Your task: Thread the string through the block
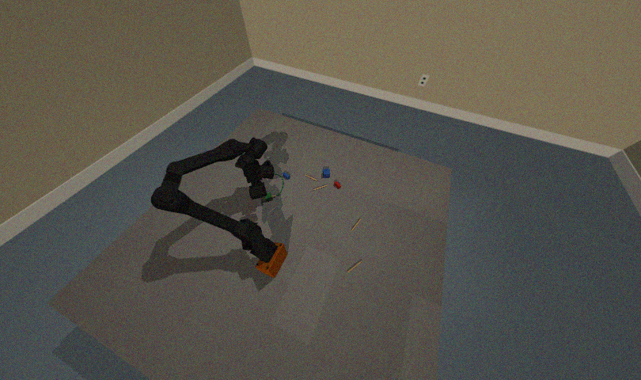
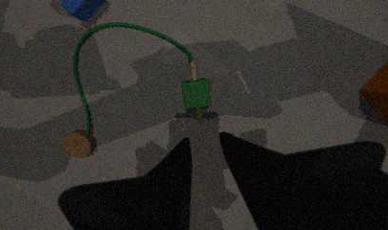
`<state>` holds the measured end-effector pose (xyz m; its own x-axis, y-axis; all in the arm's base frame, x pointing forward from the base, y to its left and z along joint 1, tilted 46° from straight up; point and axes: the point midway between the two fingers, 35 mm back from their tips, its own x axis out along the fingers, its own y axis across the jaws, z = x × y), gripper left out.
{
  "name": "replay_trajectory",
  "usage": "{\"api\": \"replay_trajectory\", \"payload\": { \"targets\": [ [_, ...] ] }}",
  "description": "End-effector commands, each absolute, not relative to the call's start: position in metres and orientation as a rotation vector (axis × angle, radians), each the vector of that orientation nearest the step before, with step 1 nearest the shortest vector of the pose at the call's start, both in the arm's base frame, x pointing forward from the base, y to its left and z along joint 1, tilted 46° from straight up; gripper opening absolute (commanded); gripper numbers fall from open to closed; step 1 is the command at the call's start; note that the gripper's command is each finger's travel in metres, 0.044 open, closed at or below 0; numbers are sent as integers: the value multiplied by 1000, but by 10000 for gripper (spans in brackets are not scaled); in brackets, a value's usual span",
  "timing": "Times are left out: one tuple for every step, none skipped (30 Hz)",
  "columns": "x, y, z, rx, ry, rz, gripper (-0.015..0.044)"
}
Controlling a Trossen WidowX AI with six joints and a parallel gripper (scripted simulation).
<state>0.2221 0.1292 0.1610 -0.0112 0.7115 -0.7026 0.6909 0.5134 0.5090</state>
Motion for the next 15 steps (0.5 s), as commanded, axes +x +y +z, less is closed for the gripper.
{"api": "replay_trajectory", "payload": {
  "targets": [
    [220,130,161,1213,1727,6,121],
    [220,130,161,1213,1727,6,121],
    [220,130,161,1213,1727,6,121],
    [220,131,160,1213,1727,6,121],
    [220,132,159,1212,1727,6,121],
    [220,132,158,1212,1727,6,121],
    [220,133,157,1212,1727,5,121],
    [221,135,156,1211,1727,5,121],
    [221,136,155,1211,1727,5,121],
    [221,137,154,1210,1727,5,121],
    [221,138,152,1210,1727,4,121],
    [221,139,151,1210,1727,4,121],
    [221,140,150,1209,1727,4,121],
    [222,141,149,1209,1727,4,121],
    [222,142,148,1209,1726,3,121]
  ]
}}
